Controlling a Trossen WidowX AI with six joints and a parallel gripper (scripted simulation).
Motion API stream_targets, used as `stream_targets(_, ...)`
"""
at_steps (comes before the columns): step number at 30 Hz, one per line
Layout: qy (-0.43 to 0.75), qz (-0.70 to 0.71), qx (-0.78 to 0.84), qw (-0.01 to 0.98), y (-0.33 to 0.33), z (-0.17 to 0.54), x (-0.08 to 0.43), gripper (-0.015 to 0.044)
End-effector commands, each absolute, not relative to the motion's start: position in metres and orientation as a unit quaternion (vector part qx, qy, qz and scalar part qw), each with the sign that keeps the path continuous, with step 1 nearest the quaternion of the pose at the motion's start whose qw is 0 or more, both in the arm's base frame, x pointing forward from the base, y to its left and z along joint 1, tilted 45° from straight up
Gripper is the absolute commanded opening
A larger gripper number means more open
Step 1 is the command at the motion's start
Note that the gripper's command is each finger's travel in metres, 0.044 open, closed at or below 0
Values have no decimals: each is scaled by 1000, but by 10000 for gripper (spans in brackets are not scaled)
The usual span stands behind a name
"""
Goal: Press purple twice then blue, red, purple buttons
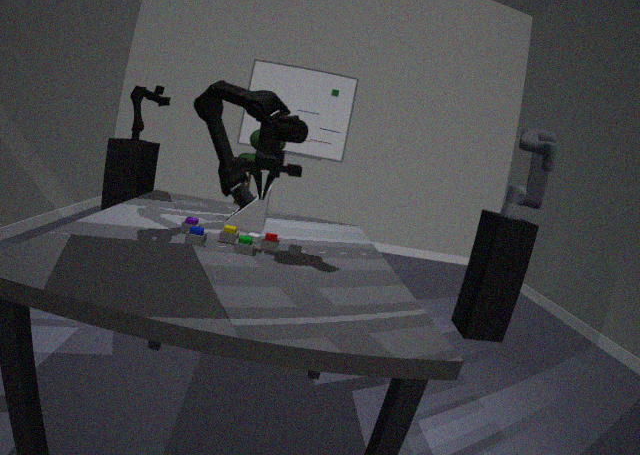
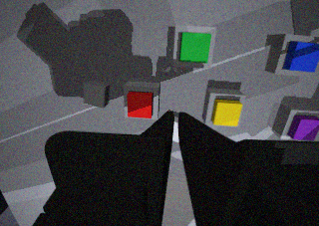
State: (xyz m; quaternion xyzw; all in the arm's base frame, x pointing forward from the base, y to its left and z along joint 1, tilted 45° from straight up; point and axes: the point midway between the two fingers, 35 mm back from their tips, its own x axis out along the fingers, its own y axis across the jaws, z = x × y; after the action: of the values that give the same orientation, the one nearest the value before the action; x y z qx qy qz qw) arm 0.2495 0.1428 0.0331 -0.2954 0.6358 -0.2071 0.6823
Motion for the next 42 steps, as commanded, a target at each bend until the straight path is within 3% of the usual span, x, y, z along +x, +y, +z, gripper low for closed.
stream_targets(1,634,-221,-306,675,161,0,217,20)
stream_targets(7,633,-222,-307,675,162,-6,213,20)
stream_targets(12,632,-223,-308,675,123,-46,219,20)
stream_targets(42,632,-224,-308,675,98,-71,223,20)
